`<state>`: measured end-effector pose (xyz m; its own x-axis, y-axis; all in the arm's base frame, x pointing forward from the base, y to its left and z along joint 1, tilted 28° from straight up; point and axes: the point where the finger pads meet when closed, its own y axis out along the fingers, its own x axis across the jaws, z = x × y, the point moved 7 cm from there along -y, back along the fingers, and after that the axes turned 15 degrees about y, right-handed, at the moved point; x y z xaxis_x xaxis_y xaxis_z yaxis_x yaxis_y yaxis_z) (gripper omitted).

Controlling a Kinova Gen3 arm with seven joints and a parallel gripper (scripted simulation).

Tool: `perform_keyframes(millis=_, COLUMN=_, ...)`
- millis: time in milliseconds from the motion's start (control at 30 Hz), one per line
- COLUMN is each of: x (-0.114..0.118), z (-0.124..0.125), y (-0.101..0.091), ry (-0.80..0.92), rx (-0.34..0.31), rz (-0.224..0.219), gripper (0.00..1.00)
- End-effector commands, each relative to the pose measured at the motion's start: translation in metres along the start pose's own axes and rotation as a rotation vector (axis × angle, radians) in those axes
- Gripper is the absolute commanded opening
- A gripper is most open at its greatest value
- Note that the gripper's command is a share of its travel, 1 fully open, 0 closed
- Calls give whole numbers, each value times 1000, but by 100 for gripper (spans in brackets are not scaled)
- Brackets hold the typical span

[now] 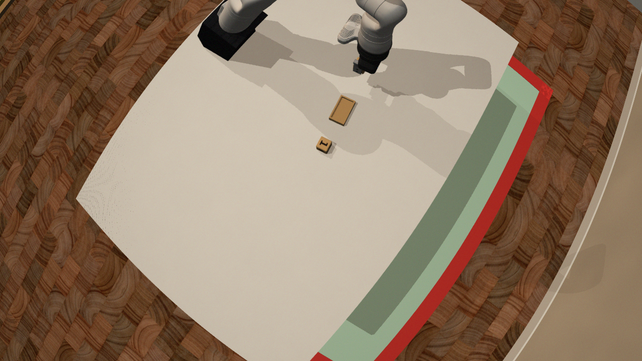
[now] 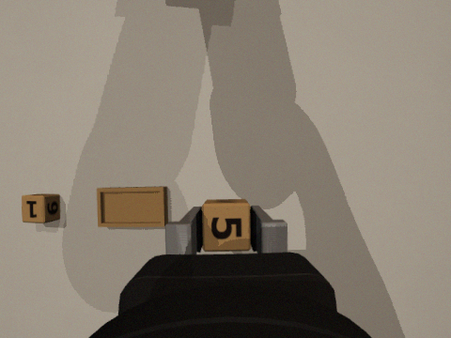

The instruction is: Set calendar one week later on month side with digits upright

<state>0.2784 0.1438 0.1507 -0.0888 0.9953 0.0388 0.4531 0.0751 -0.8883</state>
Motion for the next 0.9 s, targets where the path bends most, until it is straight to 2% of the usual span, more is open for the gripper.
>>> perform_keyframes(millis=0, x=2, z=-1, y=-3, ry=3, rx=-4, rz=-11, gripper=57)
perform_keyframes(millis=467, x=0, z=-2, y=-3, ry=2, rx=-4, rz=-11, gripper=57)
perform_keyframes(millis=567, x=-19, z=-10, y=-4, ry=0, rx=-5, rz=-11, gripper=57)
perform_keyframes(millis=733, x=-72, z=-20, y=-10, ry=-6, rx=-5, rz=-10, gripper=57)
perform_keyframes(millis=867, x=-85, z=-21, y=-12, ry=-7, rx=-4, rz=-11, gripper=57)
